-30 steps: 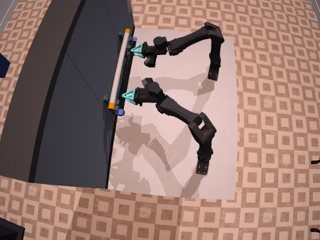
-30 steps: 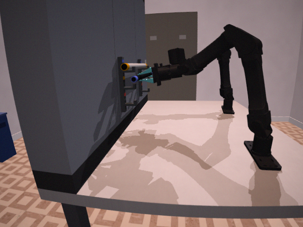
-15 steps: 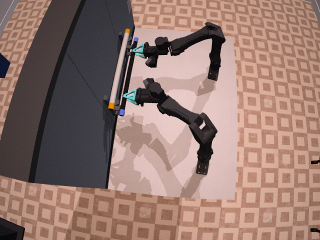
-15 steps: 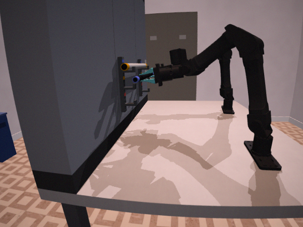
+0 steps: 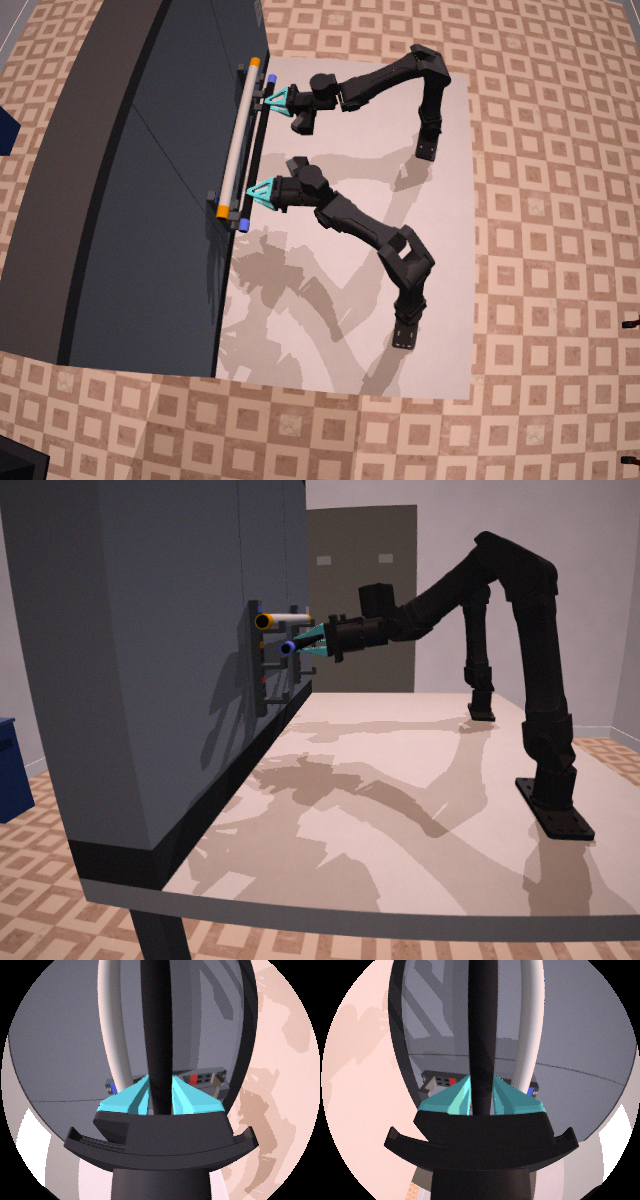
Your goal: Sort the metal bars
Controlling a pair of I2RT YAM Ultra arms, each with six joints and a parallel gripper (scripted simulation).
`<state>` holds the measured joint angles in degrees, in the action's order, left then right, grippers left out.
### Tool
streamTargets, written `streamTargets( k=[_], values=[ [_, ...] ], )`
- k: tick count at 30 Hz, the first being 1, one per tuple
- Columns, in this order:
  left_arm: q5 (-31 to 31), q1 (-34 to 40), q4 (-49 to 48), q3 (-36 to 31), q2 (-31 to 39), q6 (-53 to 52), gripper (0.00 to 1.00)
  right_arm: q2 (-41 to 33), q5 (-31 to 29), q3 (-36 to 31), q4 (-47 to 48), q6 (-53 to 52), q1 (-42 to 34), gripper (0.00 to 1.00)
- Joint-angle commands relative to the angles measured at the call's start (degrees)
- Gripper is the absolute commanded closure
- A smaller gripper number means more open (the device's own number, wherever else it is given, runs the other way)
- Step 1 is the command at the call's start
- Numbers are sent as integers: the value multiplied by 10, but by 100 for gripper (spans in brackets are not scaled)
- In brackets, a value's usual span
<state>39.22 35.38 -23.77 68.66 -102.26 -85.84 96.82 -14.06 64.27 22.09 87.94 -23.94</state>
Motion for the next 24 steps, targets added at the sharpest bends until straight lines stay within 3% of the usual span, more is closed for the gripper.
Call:
streamTargets(
  k=[1,24],
  values=[
    [16,5,-61,2,26,-38,100,-30,-10,3,63,18,-2,100],
    [15,5,-138,-49,0,-38,100,-7,-9,-51,137,17,-3,100]
  ],
)
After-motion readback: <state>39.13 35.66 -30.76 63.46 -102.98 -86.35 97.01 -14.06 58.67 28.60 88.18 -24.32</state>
